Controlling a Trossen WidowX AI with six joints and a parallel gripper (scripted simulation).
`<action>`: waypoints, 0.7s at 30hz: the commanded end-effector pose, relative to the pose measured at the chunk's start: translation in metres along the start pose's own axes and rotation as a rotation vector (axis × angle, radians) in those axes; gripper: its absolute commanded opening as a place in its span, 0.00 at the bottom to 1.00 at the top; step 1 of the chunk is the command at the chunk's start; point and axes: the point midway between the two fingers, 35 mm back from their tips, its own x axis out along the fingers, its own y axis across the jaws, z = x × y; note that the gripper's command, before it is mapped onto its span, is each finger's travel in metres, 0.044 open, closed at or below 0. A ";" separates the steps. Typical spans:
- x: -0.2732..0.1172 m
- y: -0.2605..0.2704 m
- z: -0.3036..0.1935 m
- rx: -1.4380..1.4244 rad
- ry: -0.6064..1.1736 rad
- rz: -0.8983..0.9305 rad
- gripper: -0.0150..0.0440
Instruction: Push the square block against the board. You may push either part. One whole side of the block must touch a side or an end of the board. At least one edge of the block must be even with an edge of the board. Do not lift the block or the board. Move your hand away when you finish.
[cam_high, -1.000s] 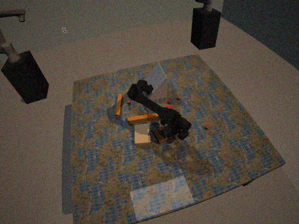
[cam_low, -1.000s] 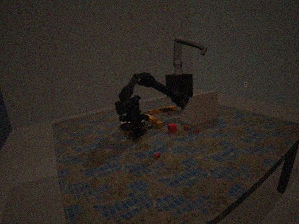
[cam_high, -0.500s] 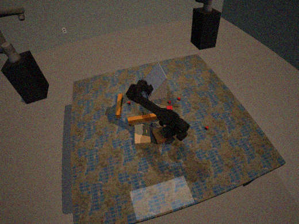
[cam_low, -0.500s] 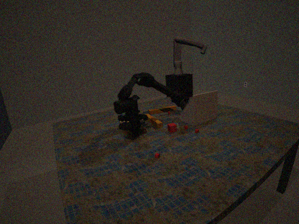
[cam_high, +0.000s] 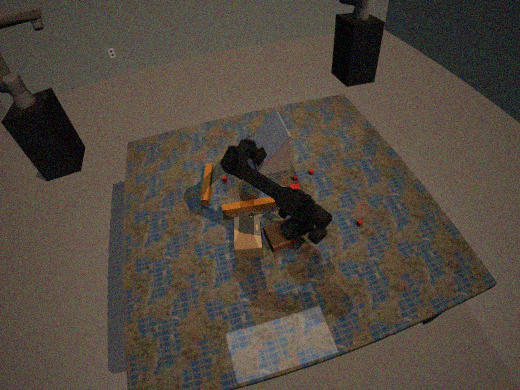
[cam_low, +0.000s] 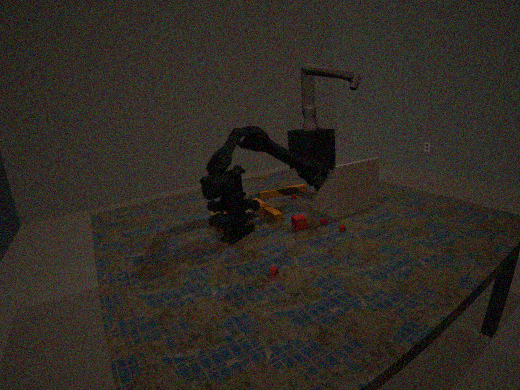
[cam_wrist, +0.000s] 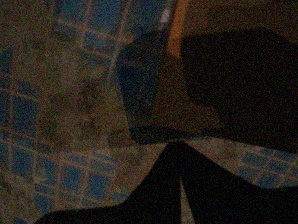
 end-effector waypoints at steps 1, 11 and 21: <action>0.003 0.001 -0.012 -0.005 0.002 -0.007 0.25; 0.003 0.001 -0.028 -0.004 0.002 -0.007 0.25; 0.004 0.001 -0.039 -0.004 0.001 -0.008 0.25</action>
